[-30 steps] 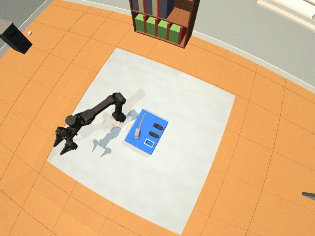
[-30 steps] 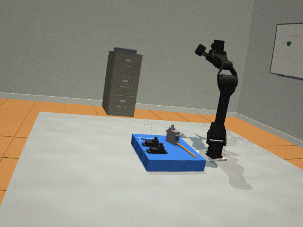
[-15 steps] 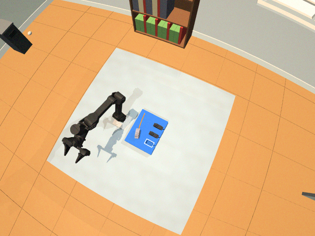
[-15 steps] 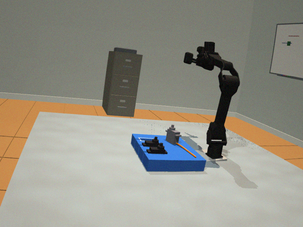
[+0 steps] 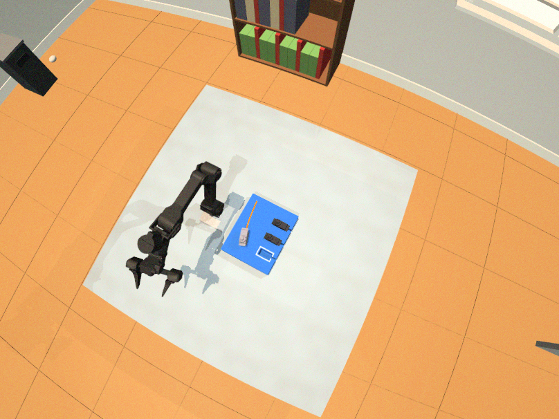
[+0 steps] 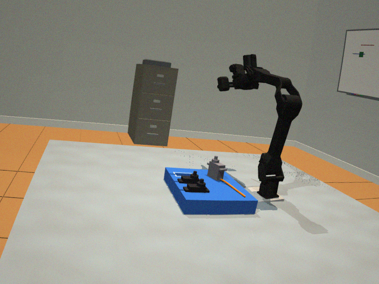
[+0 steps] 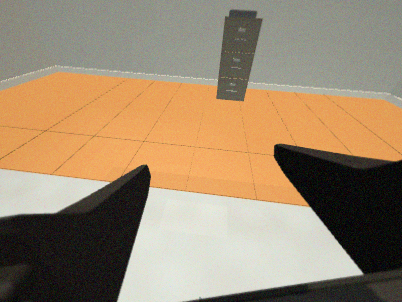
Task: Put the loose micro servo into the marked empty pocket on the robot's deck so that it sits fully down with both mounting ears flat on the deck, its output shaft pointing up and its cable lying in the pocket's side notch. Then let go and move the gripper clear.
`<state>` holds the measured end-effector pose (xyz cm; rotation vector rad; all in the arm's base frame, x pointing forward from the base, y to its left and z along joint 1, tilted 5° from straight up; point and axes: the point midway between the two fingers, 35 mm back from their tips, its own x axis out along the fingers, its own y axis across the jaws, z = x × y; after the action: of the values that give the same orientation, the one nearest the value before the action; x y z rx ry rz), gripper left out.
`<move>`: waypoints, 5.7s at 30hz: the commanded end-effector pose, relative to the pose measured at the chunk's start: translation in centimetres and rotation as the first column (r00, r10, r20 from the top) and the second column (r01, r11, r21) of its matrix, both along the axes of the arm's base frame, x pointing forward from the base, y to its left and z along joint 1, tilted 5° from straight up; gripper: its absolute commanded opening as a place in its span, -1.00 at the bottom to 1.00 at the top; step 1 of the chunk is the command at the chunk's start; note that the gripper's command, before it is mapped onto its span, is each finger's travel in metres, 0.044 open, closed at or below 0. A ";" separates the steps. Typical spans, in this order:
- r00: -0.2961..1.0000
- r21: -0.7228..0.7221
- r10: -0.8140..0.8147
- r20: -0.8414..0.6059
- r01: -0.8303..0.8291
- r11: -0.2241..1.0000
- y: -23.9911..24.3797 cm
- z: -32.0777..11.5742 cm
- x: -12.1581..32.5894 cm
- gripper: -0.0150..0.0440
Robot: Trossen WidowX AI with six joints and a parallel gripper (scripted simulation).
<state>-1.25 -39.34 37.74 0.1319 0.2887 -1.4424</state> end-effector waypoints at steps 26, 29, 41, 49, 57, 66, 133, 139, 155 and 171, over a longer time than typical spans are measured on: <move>0.709 0.313 0.548 -0.444 -0.450 0.836 5.3 -7.5 12.6 1.00; 0.642 0.349 0.601 -0.476 -0.490 0.799 6.2 -8.3 13.7 1.00; 0.326 0.493 0.763 -0.559 -0.610 0.621 10.3 -11.0 17.4 1.00; 0.076 0.587 0.812 -0.578 -0.653 0.479 13.4 -12.7 19.3 1.00; -0.184 0.676 0.801 -0.569 -0.660 0.328 16.5 -14.3 20.4 1.00; -0.463 0.766 0.715 -0.524 -0.623 0.158 20.1 -15.8 21.1 1.00; -0.976 0.942 -0.085 -0.201 -0.169 -0.290 31.9 -23.8 19.5 0.82; -0.976 0.942 -0.085 -0.201 -0.169 -0.290 31.9 -23.8 19.5 0.29; -0.976 0.942 -0.085 -0.201 -0.169 -0.289 32.0 -22.0 19.2 -0.49; -0.976 0.942 -0.085 -0.201 -0.168 -0.290 32.2 -21.0 18.3 -0.49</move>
<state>17.21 -7.12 16.46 -1.3888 1.0348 1.2877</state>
